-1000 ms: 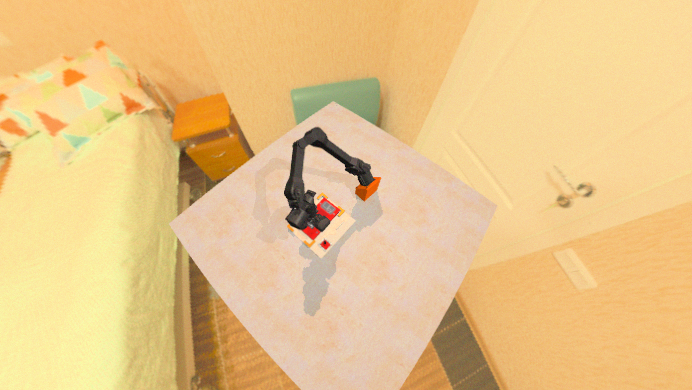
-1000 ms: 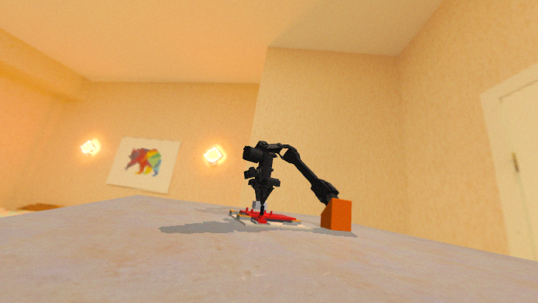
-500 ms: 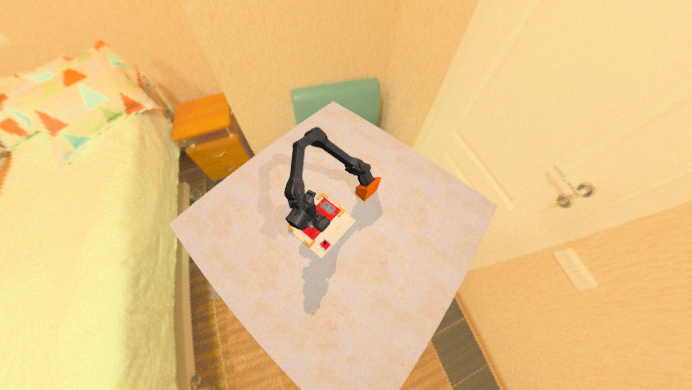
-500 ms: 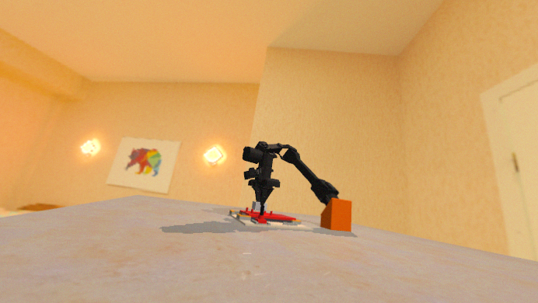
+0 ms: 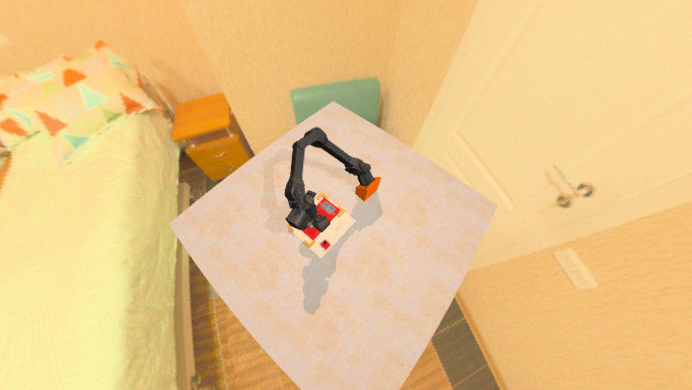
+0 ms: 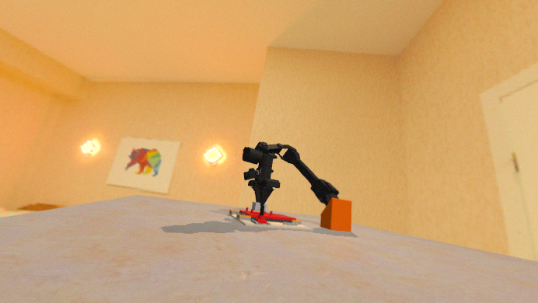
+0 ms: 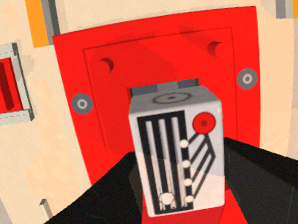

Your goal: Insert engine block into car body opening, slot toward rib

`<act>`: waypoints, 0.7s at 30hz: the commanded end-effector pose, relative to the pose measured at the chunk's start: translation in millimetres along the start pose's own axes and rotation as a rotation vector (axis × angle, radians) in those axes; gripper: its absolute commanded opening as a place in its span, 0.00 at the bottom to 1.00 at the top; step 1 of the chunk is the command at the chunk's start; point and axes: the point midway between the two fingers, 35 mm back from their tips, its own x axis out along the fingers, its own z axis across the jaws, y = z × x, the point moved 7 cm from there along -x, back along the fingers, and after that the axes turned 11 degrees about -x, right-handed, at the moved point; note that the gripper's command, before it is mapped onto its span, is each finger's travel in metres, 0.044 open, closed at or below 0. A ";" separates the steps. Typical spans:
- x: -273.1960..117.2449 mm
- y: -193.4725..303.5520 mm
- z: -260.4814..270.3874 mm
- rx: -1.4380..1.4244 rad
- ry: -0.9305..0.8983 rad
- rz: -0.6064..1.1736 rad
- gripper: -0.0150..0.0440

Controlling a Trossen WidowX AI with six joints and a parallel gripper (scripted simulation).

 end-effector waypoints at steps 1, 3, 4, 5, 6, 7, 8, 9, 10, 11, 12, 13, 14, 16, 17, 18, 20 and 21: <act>1.1 0.0 0.2 -0.006 0.003 -0.001 0.52; 1.4 0.0 0.2 -0.006 0.003 -0.001 0.52; 1.5 0.0 0.2 -0.006 0.003 -0.001 0.52; 1.7 0.0 0.2 -0.006 0.003 -0.001 0.52; 1.8 0.0 0.2 -0.006 0.003 -0.001 0.52; 2.0 0.0 0.2 -0.006 0.003 -0.001 0.52; 2.2 0.0 0.2 -0.006 0.003 -0.001 0.52; 2.3 0.0 0.2 -0.006 0.003 -0.001 0.52; 2.5 0.0 0.2 -0.006 0.003 -0.001 0.52; 2.6 0.0 0.2 -0.006 0.004 -0.001 0.52; 2.8 0.0 0.2 -0.006 0.004 -0.001 0.52; 2.9 0.0 0.2 -0.006 0.004 -0.001 0.52; 3.1 0.0 0.2 -0.006 0.004 -0.001 0.52; 3.4 0.0 0.2 -0.006 0.004 -0.001 0.52; 3.5 0.0 0.2 -0.006 0.004 -0.001 0.52; 3.7 0.0 0.2 -0.006 0.004 -0.001 0.52; 4.0 0.0 0.2 -0.006 0.004 -0.001 0.52; 4.2 0.0 0.2 -0.006 0.004 -0.001 0.52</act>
